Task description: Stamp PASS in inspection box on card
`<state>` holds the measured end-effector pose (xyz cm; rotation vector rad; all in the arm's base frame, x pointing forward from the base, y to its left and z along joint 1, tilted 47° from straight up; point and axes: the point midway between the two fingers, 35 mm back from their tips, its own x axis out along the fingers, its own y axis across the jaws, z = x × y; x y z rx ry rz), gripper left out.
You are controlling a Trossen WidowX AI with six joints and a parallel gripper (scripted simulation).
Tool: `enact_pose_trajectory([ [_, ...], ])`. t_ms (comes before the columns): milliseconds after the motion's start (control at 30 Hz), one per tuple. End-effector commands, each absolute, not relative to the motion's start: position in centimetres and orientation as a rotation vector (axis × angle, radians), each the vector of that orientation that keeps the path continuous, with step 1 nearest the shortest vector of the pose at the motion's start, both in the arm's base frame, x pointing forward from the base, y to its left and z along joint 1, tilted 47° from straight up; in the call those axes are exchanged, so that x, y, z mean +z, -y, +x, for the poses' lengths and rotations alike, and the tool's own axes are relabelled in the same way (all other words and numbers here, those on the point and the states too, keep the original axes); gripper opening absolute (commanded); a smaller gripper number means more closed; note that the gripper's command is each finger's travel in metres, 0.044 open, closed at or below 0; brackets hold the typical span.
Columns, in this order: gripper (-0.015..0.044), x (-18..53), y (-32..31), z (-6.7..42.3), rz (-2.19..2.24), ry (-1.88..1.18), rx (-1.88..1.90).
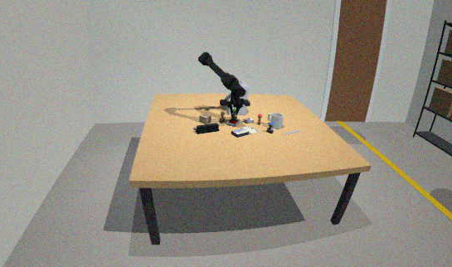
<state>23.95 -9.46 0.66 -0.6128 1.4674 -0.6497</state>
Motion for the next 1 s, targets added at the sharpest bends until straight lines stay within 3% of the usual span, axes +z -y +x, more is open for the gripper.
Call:
enact_pose_trajectory([
  [0, 0.0, 1.2, 9.0, 24.2, -0.605, -1.459, -0.651],
  [600, 0.0, 3.0, 7.1, 24.1, -0.605, -1.457, -0.654],
  [967, 0.0, 1.5, 5.2, 27.8, -0.485, -1.392, -0.756],
])
